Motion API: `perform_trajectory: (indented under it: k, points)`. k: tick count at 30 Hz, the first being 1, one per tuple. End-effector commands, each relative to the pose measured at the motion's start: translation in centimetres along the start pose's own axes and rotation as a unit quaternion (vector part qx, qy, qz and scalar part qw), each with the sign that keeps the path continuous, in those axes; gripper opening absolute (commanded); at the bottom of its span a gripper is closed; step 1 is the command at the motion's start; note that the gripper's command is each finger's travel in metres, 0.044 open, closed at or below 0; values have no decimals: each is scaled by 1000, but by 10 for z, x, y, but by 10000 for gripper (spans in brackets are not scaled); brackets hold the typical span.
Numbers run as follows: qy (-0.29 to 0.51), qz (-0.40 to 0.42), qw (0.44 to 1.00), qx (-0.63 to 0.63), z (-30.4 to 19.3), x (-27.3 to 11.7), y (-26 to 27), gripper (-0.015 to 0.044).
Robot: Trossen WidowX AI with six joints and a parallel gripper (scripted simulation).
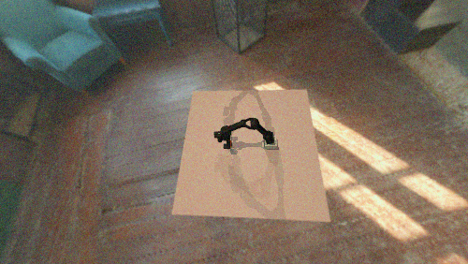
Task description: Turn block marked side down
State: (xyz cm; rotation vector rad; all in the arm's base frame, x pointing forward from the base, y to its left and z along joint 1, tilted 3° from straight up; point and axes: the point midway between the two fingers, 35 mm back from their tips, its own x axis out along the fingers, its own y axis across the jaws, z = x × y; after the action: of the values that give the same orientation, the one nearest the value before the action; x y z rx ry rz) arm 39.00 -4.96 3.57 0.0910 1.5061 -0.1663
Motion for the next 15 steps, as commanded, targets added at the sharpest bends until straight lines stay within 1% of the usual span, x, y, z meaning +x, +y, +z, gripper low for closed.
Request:
perform_trajectory:
  k: [1,15]
  points:
    - [5,2,1000,-2,-3,8,1,440]
    - [5,2,1000,-2,-3,31,1,440]
